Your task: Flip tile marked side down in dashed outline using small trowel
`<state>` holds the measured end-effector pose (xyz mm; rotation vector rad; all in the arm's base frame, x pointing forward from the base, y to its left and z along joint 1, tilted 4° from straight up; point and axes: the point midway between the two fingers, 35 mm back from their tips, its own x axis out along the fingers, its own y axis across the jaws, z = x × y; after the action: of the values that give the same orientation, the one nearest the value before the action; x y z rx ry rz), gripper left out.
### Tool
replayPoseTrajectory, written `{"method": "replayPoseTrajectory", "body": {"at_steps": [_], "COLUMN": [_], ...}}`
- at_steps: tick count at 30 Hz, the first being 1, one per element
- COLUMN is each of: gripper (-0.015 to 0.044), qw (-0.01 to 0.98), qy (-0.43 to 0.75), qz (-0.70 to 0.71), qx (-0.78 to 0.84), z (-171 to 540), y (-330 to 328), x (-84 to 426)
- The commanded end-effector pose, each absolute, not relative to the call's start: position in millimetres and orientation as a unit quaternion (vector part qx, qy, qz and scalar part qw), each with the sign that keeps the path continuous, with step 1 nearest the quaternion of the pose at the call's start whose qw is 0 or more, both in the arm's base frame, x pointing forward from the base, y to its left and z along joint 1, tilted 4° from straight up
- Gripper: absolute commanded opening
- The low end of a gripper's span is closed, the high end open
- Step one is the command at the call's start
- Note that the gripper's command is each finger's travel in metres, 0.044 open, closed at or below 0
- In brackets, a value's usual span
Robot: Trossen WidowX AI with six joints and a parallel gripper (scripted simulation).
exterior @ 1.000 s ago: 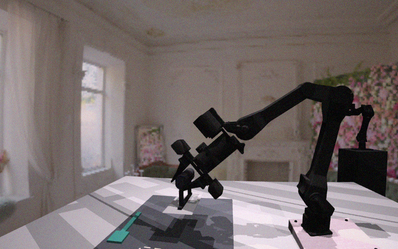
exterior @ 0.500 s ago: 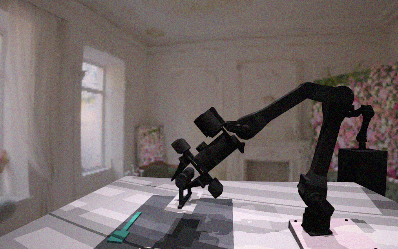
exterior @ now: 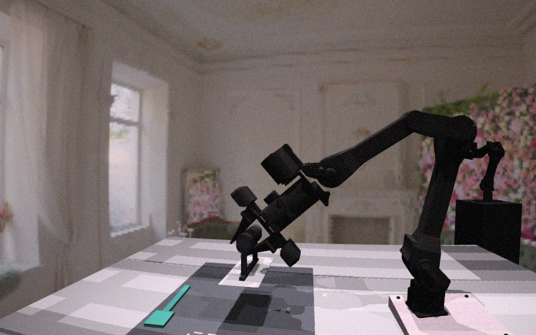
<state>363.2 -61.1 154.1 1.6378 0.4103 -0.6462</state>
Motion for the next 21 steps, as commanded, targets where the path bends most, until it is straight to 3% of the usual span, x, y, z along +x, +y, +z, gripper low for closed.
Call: {"method": "replayPoseTrajectory", "body": {"at_steps": [1, 14, 21], "gripper": [0.0, 0.0, 0.0], "qw": [0.623, 0.617, 0.578], "qy": [0.176, 0.177, 0.109], "qz": [-0.275, -0.284, -0.354], "qx": [0.711, 0.712, 0.727], "z": [158.4, 153.3, 138.1], "y": [-61.1, -62.3, -110.1], "x": [365.1, 363.0, 365.0]}}
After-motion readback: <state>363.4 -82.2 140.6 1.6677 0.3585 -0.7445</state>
